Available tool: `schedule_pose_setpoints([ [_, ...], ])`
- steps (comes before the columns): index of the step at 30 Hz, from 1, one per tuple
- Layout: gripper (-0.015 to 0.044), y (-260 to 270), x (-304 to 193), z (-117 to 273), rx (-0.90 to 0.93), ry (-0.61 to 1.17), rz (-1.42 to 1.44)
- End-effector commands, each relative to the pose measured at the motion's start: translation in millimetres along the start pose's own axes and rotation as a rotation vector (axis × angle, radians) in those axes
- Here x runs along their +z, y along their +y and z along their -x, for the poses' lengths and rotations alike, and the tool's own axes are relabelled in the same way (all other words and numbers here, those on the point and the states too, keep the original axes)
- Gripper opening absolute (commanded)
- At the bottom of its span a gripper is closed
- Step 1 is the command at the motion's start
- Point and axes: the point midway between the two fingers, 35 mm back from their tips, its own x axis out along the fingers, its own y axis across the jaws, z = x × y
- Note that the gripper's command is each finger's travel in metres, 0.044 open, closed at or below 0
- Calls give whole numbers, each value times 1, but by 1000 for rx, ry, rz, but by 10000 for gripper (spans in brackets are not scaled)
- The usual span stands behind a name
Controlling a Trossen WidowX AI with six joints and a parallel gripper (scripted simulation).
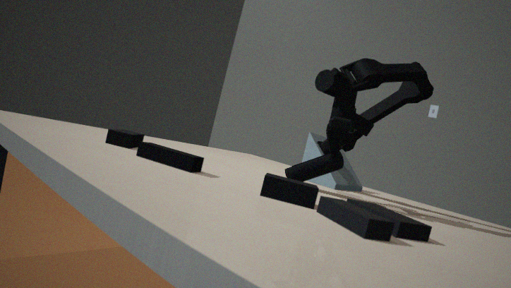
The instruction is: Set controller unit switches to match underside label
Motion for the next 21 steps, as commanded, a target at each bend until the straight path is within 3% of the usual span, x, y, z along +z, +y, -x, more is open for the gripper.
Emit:
schedule_pose_setpoints([
  [1,336,-1,-7,3,0,4,2],
  [21,336,0,-21,12,0,-39,2],
])
